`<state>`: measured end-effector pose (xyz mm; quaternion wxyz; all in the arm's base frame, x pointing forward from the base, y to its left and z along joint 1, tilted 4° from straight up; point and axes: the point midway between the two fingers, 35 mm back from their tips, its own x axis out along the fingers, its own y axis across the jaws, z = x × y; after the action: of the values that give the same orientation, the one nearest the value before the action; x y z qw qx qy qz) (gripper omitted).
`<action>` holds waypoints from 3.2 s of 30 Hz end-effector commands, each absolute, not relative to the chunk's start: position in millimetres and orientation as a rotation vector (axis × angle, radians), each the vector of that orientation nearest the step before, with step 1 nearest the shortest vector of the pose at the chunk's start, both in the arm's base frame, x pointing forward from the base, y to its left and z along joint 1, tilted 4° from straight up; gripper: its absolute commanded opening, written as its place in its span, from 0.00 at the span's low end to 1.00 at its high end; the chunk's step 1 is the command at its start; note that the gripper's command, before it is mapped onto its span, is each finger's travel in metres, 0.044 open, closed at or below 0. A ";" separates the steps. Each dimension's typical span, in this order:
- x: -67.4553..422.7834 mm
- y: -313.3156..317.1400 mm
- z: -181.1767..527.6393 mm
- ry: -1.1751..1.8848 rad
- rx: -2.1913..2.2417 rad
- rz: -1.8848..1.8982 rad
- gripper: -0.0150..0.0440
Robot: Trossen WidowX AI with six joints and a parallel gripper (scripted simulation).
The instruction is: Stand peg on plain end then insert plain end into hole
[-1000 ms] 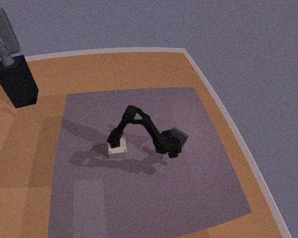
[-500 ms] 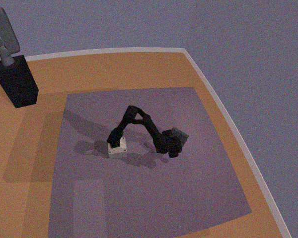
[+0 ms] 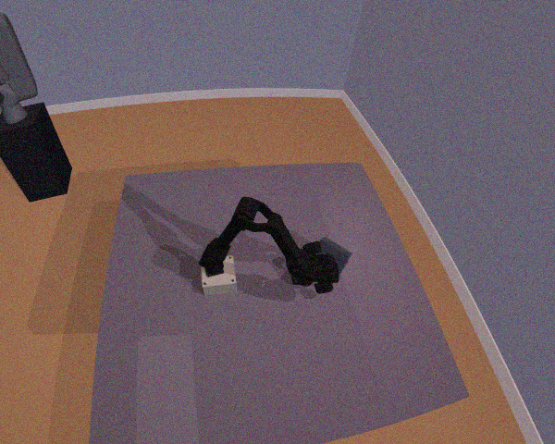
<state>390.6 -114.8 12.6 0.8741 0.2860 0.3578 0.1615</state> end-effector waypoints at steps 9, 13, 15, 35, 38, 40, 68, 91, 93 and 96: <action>396.8 -110.3 8.0 0.750 0.600 0.334 0.25; 398.9 -109.0 6.7 0.750 0.600 0.334 0.25; 399.9 -108.4 6.1 0.749 0.600 0.334 0.25; 404.4 -104.8 2.6 0.748 0.599 0.340 0.25; 404.4 -104.8 2.6 0.748 0.599 0.340 0.25; 404.4 -104.8 2.6 0.748 0.599 0.340 0.25; 387.6 -120.3 14.7 0.757 0.595 0.335 1.00; 357.9 -144.1 34.7 0.762 0.596 0.329 1.00; 355.1 -146.0 36.5 0.762 0.596 0.329 1.00; 350.9 -148.8 39.0 0.762 0.597 0.329 1.00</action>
<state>354.2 -145.1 34.4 0.8701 0.2880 0.3685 0.1557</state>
